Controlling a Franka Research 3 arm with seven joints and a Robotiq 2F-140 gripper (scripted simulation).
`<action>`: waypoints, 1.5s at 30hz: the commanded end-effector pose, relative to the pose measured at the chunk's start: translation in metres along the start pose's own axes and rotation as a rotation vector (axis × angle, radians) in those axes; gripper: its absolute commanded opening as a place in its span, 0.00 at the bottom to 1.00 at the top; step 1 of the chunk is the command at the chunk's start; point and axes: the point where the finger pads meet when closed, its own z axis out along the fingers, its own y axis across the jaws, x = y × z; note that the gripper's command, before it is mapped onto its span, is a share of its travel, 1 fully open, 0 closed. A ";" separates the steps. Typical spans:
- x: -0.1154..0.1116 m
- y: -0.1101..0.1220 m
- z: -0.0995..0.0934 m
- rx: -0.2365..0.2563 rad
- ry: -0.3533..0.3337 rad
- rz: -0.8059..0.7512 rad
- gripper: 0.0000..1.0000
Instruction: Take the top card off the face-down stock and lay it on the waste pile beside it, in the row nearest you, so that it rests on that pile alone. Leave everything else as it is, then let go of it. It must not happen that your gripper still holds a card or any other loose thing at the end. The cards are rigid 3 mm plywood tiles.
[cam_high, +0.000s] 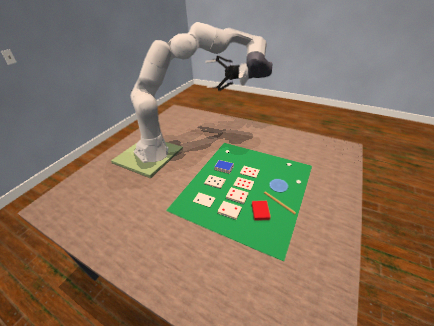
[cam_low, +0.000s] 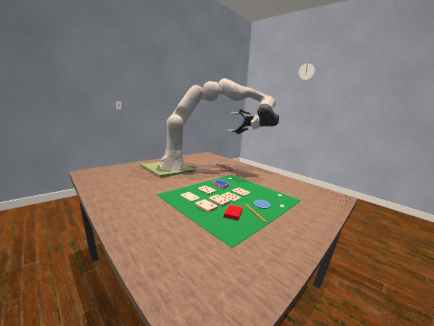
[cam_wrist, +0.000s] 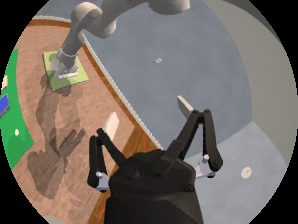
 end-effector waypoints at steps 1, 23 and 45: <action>0.000 0.000 0.000 0.000 0.000 0.000 1.00; 0.000 -0.030 -0.013 0.057 -0.090 0.098 1.00; 0.208 -0.294 -0.109 0.538 -0.873 0.769 1.00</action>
